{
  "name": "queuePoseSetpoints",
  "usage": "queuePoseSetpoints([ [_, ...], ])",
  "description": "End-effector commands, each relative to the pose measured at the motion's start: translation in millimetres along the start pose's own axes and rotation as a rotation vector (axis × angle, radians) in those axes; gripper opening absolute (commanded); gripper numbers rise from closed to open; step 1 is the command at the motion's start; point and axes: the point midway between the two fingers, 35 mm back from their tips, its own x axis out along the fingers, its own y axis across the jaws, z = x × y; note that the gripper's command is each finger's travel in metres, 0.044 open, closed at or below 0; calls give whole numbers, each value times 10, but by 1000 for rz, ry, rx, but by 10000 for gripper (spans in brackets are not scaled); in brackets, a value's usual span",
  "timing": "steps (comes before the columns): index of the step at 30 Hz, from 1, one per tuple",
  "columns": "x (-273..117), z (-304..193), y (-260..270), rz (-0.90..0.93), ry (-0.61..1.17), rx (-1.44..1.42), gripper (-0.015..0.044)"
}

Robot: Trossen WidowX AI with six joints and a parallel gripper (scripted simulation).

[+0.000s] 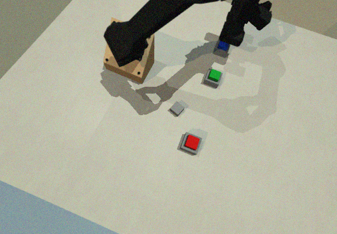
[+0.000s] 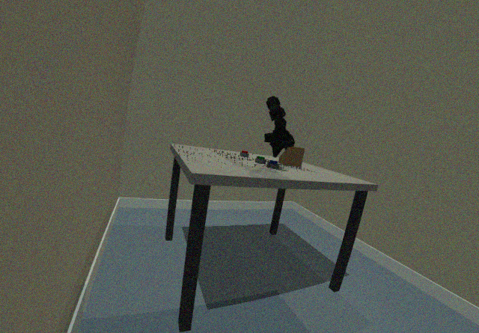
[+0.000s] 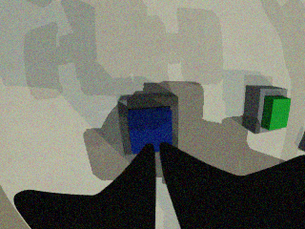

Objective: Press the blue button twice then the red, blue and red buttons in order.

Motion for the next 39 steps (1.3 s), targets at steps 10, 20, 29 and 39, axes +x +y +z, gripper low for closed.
queuePoseSetpoints([
  [10,172,21,12,7,-3,8,20],
  [20,290,18,9,6,-3,8,20],
  [29,290,18,9,6,-3,8,20],
  [39,290,18,9,6,-3,8,20],
])
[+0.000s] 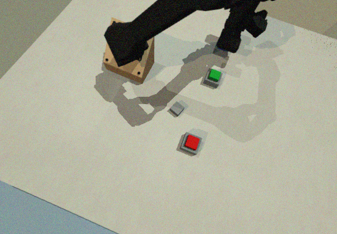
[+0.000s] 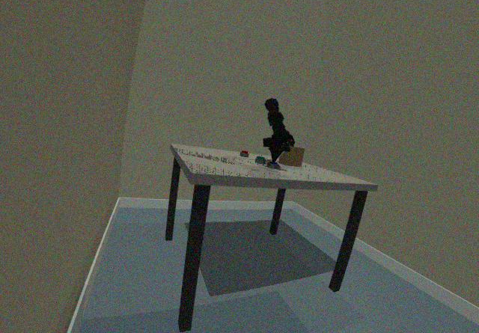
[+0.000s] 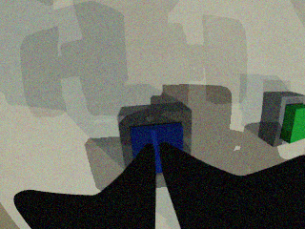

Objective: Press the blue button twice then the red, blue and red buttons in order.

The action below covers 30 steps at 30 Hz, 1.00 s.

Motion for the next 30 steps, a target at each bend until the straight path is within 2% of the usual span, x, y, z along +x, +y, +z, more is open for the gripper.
queuePoseSetpoints([
  [1,18,-20,-10,-5,3,-8,20],
  [6,-316,-19,-5,-4,4,-9,20],
  [13,-343,-18,-2,-3,4,-9,20],
  [18,-911,-17,4,-1,5,-9,20],
  [24,-943,-1,-25,0,5,-10,20],
  [30,-1085,416,-867,41,2,-23,20],
])
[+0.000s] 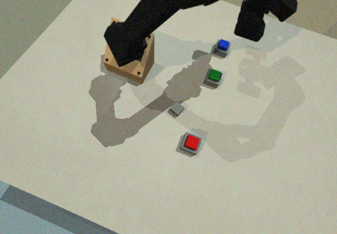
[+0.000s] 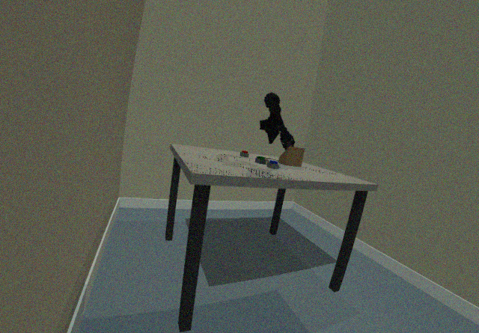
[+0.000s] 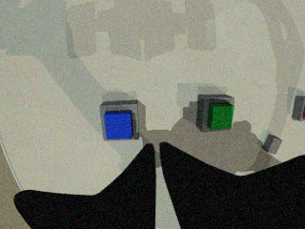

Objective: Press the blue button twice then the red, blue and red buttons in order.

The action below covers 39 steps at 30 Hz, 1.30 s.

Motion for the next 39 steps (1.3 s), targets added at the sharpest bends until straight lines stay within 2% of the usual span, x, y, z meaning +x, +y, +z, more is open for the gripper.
queuePoseSetpoints([
  [1,-124,246,-634,31,-11,15,20],
  [9,-132,323,-1937,33,-22,15,20],
  [18,-33,-181,-3260,-29,-8,28,20],
  [27,-2,-226,-3327,-34,-5,29,20],
  [32,560,-224,-3352,-36,-6,30,20],
  [39,608,-226,-3354,-36,-6,30,20],
])
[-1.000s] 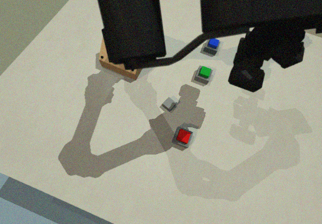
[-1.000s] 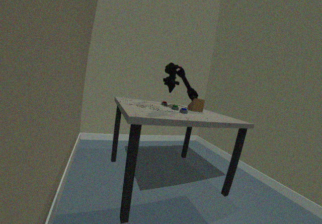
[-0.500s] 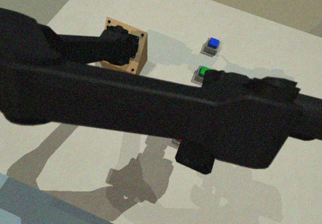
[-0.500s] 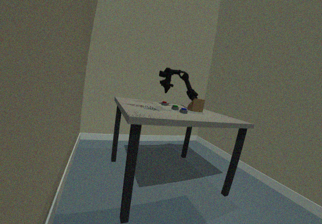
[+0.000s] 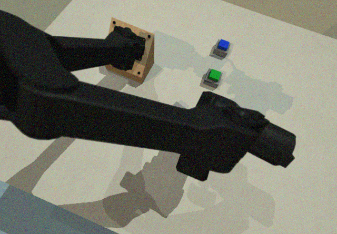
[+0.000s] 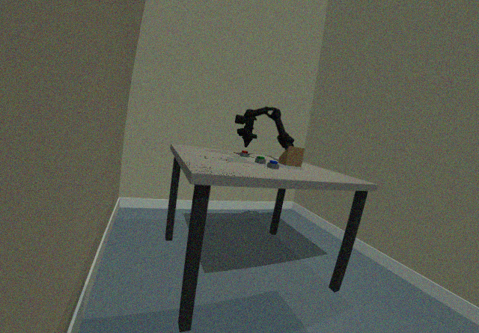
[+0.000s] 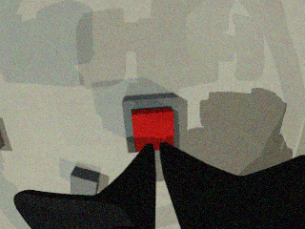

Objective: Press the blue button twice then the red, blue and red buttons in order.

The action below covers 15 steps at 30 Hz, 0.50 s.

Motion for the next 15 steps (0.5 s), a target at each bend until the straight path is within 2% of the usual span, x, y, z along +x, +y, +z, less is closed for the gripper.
queuePoseSetpoints([
  [1,62,-5,-7,-5,-7,-3,20],
  [15,288,-4,-9,-5,-7,-2,20],
])
